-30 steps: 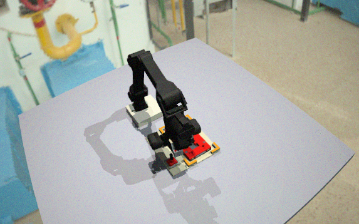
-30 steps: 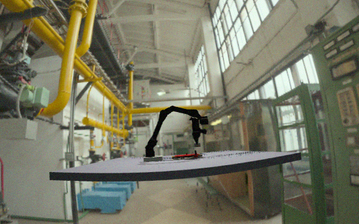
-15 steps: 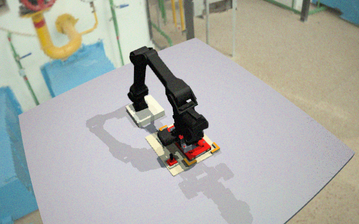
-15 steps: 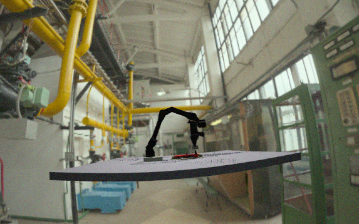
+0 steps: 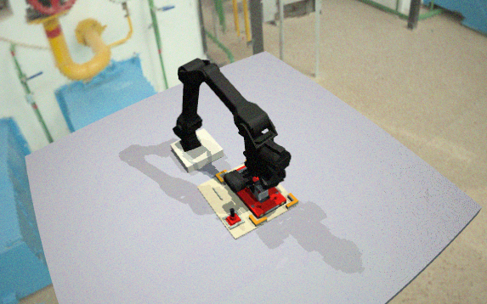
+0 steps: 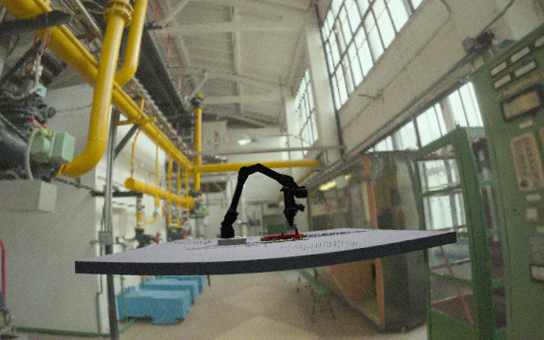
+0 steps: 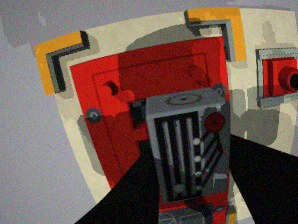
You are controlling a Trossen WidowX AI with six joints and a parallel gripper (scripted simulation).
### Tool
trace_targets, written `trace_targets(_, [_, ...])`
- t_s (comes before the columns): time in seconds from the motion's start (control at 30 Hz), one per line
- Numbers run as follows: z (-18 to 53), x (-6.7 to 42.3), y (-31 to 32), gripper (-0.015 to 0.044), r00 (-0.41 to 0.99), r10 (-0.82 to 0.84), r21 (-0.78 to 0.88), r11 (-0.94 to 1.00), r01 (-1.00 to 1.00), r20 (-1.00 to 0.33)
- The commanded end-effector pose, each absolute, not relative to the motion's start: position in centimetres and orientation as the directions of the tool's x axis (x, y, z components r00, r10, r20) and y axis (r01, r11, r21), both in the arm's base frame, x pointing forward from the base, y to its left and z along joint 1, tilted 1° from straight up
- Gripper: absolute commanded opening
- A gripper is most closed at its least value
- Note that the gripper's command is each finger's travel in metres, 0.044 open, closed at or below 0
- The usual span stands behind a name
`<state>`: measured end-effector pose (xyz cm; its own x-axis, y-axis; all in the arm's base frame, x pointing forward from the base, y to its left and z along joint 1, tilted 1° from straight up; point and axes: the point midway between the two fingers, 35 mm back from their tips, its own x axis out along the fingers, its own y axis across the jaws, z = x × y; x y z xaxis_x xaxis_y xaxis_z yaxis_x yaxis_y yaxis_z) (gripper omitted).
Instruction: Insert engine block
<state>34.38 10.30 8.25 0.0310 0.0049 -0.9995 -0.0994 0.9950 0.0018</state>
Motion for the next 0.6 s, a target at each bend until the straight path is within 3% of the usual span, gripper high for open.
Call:
trace_targets(0.0, [7.79, 33.63, 11.17, 0.0000, 0.035, 0.003, -0.001, 0.993, -0.115, -0.999])
trace_targets(0.1, [7.60, 33.33, 11.50, 0.0000, 0.035, 0.003, -0.001, 0.993, -0.122, -0.999])
trace_targets(0.3, [7.61, 33.21, 11.60, 0.0157, 0.035, 0.003, -0.001, 0.992, -0.122, -0.999])
trace_targets(0.57, [7.59, 33.21, 11.59, 0.0159, 0.035, 0.003, -0.001, 0.993, -0.115, -0.999])
